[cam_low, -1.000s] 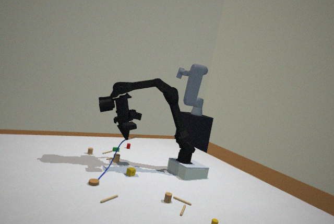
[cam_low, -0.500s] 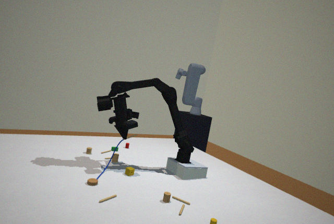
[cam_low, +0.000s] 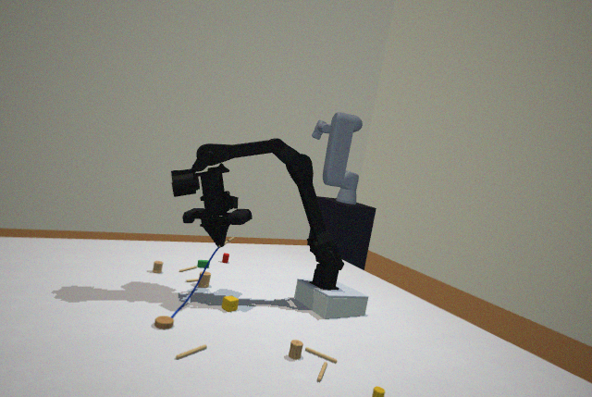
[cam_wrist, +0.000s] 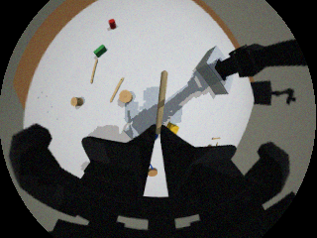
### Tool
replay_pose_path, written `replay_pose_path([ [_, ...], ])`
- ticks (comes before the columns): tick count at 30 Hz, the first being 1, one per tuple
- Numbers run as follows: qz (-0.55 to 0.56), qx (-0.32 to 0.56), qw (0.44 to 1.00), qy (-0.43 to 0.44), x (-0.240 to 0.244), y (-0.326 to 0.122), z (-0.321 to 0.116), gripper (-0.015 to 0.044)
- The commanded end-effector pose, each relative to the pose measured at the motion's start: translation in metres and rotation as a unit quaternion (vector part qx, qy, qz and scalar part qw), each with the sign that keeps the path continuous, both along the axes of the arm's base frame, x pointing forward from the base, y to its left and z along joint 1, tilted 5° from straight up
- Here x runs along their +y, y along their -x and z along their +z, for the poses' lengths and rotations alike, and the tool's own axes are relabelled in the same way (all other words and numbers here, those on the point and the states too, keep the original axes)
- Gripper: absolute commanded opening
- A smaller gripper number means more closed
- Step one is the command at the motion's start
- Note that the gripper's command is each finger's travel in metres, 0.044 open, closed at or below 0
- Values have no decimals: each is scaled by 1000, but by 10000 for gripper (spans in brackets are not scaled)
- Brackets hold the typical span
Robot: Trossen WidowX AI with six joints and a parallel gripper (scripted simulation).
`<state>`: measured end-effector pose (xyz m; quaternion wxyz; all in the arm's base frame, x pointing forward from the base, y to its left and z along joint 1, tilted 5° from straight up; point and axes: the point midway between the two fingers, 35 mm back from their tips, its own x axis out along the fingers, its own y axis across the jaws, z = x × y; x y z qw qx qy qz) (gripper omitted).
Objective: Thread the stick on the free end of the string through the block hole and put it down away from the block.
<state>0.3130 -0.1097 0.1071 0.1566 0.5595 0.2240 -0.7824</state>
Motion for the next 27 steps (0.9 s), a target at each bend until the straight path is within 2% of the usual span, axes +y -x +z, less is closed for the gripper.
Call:
replay_pose_path([
  [1, 74, -2, 997, -31, 0, 0, 0, 0],
  [14, 280, -8, 954, -104, -2, -1, 0, 0],
  [27, 473, -15, 864, -171, -3, -3, 0, 0],
])
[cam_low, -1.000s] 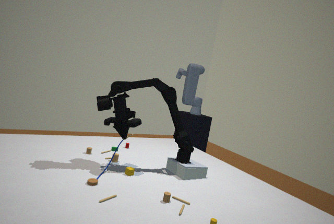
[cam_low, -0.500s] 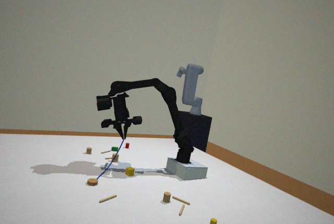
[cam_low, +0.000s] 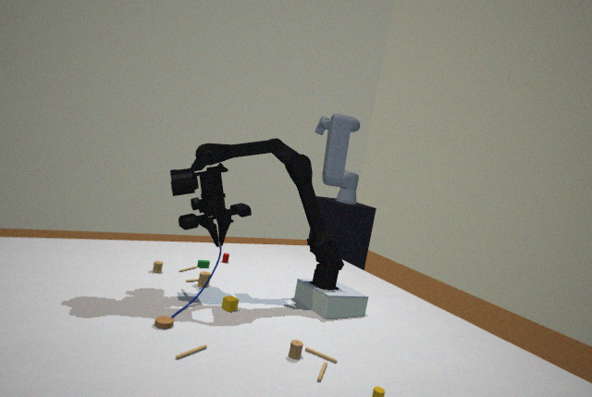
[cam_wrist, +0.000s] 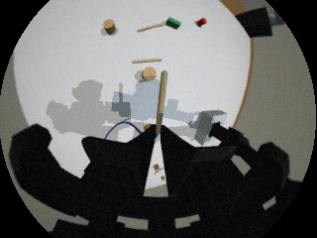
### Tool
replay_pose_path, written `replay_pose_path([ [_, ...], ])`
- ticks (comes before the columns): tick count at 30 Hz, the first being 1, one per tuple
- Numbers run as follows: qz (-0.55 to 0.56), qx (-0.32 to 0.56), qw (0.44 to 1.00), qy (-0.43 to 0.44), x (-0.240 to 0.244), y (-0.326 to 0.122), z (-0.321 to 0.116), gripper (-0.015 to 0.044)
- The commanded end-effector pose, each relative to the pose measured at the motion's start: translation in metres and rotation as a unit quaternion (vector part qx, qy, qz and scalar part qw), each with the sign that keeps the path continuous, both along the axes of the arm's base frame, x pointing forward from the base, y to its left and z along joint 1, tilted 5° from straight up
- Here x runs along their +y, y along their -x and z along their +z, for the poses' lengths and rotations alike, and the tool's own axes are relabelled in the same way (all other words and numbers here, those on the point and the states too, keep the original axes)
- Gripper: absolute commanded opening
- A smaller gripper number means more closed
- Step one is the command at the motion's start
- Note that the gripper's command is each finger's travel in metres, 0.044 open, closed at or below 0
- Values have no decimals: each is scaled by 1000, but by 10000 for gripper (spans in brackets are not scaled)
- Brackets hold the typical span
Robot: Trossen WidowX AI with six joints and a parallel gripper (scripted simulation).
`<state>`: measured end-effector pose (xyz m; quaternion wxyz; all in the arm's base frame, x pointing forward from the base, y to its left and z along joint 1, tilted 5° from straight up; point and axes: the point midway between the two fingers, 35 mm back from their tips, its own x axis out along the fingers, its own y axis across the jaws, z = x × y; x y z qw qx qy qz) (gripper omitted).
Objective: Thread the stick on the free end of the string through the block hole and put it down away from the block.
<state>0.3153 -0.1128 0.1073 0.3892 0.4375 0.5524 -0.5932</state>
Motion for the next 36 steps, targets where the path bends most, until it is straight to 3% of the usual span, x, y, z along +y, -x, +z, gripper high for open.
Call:
replay_pose_path([
  [1, 73, -3, 997, -30, 0, 0, 0, 0],
  [18, 341, -16, 932, -121, -2, -2, 0, 0],
  [36, 595, -30, 777, -203, -4, -3, 0, 0],
])
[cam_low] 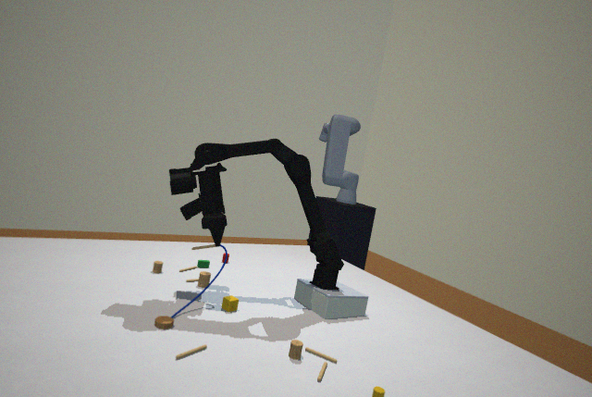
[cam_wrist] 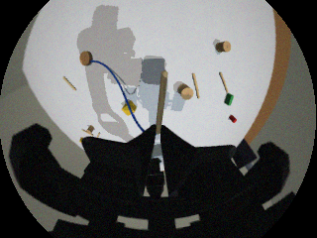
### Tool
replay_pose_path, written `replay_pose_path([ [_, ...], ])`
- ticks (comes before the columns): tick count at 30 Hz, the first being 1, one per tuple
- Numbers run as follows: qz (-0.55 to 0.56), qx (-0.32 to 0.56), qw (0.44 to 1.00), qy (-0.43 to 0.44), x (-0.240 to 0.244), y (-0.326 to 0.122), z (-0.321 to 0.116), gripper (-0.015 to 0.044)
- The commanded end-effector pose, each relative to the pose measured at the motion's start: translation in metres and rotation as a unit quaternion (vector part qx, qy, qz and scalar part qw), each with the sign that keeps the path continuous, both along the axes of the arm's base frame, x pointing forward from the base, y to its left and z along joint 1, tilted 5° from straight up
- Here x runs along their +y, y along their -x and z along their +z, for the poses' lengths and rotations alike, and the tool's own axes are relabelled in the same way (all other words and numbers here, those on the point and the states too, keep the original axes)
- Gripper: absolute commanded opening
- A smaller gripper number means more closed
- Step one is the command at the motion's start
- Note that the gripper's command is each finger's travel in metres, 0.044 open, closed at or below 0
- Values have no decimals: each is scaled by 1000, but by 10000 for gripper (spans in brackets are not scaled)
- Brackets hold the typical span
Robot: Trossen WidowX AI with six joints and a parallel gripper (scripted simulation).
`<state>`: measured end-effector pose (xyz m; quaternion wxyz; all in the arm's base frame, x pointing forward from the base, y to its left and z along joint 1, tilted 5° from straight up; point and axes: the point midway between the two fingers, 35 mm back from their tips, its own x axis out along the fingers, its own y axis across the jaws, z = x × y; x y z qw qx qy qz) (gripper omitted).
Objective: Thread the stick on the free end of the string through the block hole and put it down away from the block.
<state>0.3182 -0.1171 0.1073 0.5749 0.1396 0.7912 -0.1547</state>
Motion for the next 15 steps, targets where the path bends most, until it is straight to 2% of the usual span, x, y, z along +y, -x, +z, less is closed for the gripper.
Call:
replay_pose_path([
  [1, 72, -5, 997, -27, 0, -1, 0, 0],
  [15, 296, -20, 950, -100, -2, -2, 0, 0],
])
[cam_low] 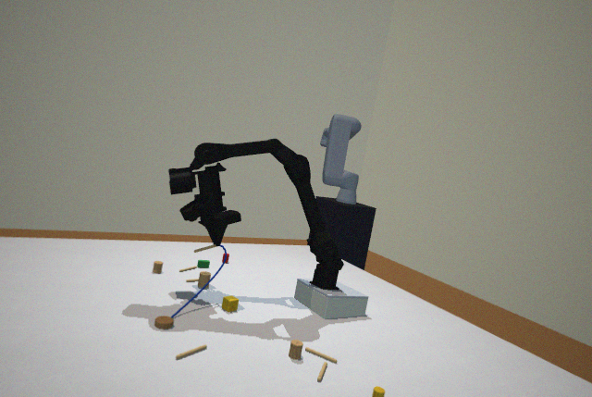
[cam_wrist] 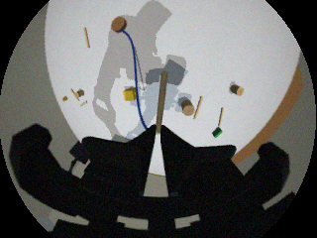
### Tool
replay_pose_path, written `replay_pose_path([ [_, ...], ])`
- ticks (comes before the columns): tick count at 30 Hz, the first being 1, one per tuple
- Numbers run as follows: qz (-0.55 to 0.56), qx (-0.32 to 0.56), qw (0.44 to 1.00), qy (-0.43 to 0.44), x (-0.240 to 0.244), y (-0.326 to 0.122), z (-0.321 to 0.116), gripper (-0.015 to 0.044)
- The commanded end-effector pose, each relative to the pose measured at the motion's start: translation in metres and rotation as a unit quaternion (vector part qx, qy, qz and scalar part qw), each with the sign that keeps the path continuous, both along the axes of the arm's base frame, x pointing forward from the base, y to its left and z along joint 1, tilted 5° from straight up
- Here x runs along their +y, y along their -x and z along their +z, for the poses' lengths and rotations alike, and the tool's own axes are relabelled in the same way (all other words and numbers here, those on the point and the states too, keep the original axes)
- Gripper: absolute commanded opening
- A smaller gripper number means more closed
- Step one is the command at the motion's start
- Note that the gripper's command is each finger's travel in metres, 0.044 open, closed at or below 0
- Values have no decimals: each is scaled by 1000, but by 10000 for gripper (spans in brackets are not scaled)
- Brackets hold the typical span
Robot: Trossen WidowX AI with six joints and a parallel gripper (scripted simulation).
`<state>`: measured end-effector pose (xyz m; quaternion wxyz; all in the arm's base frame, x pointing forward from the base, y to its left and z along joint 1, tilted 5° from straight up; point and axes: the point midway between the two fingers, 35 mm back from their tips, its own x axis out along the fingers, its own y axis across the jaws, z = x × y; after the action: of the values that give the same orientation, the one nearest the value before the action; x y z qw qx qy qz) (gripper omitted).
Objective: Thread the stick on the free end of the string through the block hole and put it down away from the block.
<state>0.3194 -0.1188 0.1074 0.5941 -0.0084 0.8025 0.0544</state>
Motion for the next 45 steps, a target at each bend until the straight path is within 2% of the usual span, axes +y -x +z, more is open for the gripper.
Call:
replay_pose_path([
  [1, 72, -6, 997, -27, 0, -1, 0, 0],
  [11, 234, -18, 969, -78, -2, -1, 0, 0],
  [22, 403, -32, 905, -131, -3, -2, 0, 0],
  [33, 558, -45, 809, -178, -4, -3, 0, 0],
  [45, 705, -58, 671, -220, -5, -4, 0, 0],
])
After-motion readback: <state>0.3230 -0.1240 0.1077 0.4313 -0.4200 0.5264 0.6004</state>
